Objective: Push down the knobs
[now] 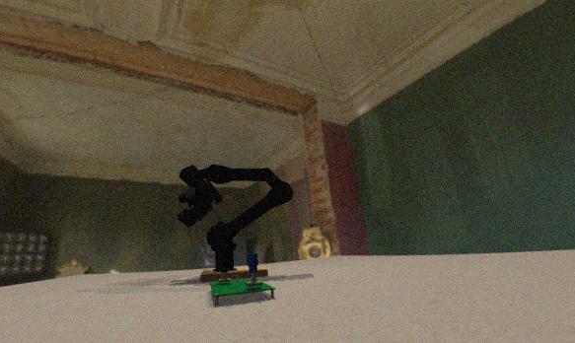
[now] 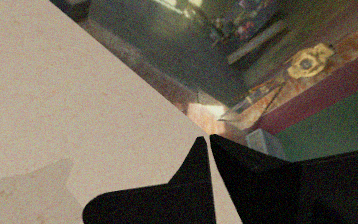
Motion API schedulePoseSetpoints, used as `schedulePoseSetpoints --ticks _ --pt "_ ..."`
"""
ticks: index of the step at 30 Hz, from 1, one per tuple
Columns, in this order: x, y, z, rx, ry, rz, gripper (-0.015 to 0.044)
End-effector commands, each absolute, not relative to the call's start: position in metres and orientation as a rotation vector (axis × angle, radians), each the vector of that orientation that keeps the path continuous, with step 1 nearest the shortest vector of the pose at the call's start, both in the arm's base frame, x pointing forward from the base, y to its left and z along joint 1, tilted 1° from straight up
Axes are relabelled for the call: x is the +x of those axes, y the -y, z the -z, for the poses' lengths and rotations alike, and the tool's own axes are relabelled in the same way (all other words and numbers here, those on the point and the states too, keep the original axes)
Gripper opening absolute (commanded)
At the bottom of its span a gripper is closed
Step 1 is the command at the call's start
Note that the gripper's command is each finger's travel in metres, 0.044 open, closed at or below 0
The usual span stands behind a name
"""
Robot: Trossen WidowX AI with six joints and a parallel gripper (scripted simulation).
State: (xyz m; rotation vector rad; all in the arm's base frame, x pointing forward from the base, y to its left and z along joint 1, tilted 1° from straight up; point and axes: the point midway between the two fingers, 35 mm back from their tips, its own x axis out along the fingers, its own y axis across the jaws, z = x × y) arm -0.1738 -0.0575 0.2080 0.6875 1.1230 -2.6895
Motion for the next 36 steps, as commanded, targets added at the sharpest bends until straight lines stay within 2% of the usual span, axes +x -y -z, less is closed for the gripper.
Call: schedulePoseSetpoints --ticks 1,17,36 --pt "-0.167 0.085 -0.207 0.65 -1.164 2.521 0.0" --pt "-0.11 0.17 -0.199 0.496 -1.278 1.947 0.0" --pt "0.011 0.223 -0.184 0.294 -1.377 1.27 0.0"
